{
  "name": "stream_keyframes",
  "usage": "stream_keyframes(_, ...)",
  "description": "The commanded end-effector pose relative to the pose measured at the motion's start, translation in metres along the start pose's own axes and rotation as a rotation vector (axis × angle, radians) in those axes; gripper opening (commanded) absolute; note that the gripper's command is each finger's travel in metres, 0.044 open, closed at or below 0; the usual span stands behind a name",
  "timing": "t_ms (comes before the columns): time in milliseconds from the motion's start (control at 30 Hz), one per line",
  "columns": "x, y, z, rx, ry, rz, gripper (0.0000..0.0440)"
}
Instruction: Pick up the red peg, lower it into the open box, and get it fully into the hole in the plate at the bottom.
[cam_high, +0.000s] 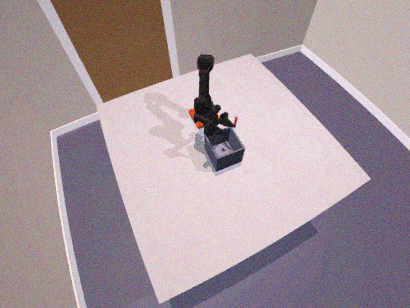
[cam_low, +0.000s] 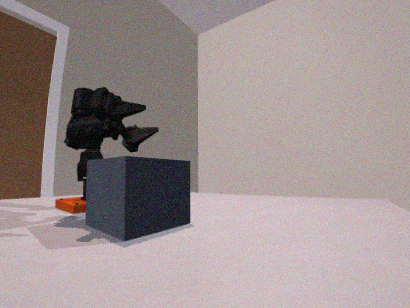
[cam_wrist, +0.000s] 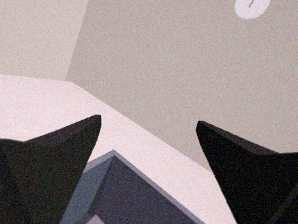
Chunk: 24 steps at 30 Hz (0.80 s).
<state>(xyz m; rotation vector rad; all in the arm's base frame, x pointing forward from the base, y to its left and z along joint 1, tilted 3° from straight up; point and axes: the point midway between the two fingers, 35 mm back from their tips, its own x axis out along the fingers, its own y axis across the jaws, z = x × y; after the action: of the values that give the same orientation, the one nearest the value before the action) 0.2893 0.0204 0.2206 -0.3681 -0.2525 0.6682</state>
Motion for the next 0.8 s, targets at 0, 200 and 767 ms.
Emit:
stream_keyframes(0,0.002,-0.002,-0.001,0.007,0.005,0.001,0.0423)
stream_keyframes(200,0.025,-0.013,0.008,0.141,0.029,0.015,0.0440)
stream_keyframes(767,0.079,0.017,0.043,0.694,0.187,0.128,0.0440)
